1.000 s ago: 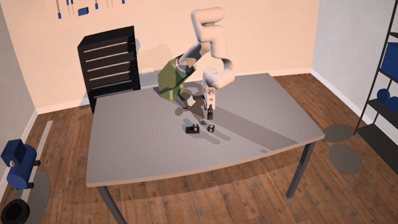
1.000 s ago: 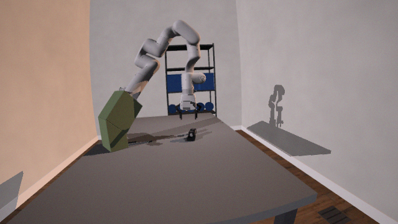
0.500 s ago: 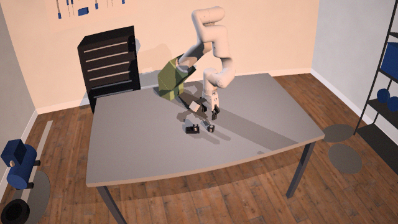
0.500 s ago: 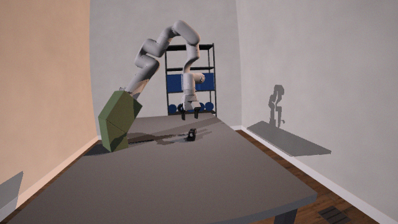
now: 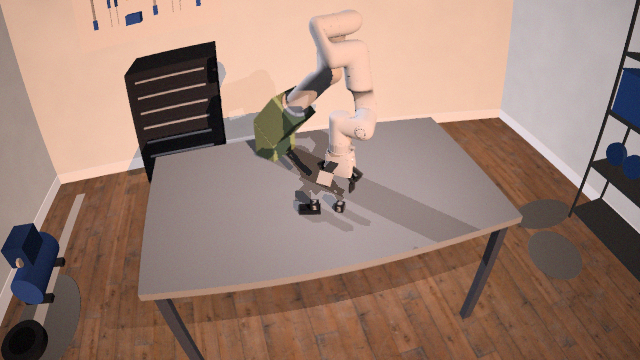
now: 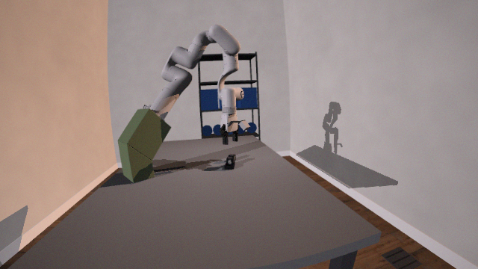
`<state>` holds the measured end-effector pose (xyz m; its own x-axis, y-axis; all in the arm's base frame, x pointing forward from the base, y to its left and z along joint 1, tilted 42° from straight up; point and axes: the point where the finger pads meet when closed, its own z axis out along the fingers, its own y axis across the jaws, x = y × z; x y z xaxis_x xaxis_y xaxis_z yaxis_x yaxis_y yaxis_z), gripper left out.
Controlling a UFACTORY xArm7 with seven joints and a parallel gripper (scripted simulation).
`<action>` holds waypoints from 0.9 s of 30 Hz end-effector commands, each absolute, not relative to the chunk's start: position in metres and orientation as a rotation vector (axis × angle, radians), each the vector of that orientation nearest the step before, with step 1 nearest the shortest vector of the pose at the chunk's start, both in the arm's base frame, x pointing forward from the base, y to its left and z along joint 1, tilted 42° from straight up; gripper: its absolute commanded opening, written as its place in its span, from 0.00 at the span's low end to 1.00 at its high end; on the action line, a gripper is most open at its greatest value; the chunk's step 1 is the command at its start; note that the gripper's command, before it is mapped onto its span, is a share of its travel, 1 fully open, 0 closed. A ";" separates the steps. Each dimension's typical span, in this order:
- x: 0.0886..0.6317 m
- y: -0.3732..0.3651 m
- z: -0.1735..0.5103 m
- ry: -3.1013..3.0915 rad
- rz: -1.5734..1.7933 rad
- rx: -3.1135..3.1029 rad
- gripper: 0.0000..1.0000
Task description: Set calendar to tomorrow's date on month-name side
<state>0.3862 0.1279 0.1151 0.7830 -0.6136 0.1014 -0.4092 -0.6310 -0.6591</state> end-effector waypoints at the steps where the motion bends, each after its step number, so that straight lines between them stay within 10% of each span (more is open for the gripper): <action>1: 0.389 0.130 0.118 0.605 -0.477 -2.385 1.00; 3: 0.390 0.130 0.118 0.598 -0.480 -2.387 1.00; 4: 0.390 0.130 0.118 0.598 -0.480 -2.387 0.49; 27: 0.390 0.130 0.118 0.598 -0.480 -2.387 0.49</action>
